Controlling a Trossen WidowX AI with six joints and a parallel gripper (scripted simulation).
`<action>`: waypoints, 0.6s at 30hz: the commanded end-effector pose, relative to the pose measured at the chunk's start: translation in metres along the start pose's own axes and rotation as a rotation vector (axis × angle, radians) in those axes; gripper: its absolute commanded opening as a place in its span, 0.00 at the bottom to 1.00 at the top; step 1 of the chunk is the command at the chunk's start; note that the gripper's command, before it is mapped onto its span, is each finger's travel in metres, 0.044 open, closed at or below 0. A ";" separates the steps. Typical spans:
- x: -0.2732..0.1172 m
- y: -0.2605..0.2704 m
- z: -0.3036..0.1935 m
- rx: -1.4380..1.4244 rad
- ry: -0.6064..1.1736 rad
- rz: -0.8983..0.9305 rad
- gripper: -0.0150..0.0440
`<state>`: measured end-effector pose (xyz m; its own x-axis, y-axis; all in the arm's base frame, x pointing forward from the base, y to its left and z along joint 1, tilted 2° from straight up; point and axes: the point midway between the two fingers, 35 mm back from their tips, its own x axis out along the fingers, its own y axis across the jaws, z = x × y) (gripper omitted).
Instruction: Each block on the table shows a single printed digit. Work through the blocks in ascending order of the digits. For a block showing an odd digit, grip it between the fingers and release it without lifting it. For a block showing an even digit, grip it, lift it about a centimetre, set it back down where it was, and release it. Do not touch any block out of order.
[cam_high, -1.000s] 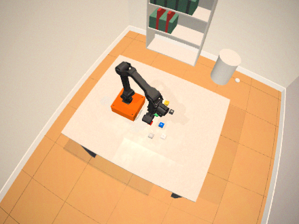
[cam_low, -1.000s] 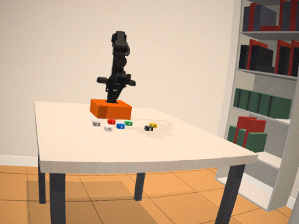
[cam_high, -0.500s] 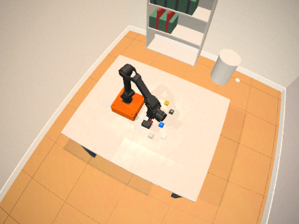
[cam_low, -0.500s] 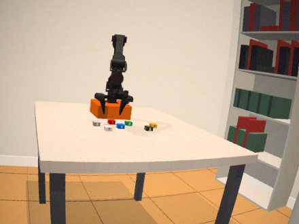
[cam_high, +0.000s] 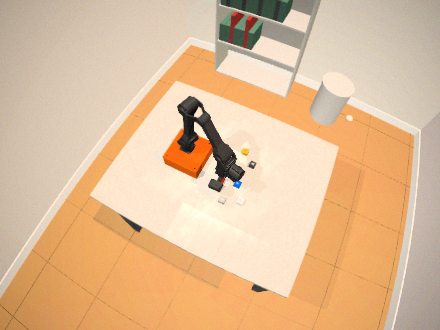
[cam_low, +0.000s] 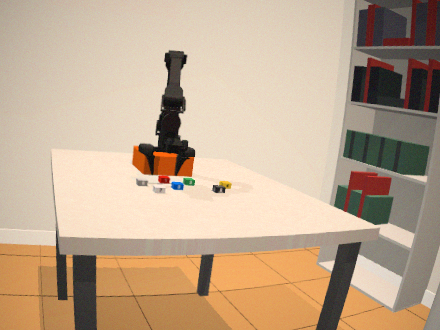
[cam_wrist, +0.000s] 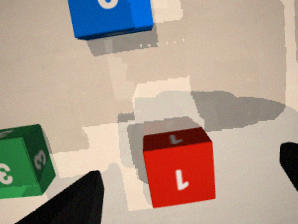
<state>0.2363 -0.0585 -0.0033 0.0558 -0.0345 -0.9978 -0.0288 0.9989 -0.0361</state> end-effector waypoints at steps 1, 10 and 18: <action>0.009 0.001 -0.002 -0.006 0.008 0.003 0.93; 0.017 0.001 -0.003 -0.006 0.008 0.003 0.84; 0.017 0.001 -0.003 -0.006 0.008 0.003 0.49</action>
<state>0.2343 -0.0583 -0.0200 0.0473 -0.0325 -0.9984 -0.0291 0.9990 -0.0339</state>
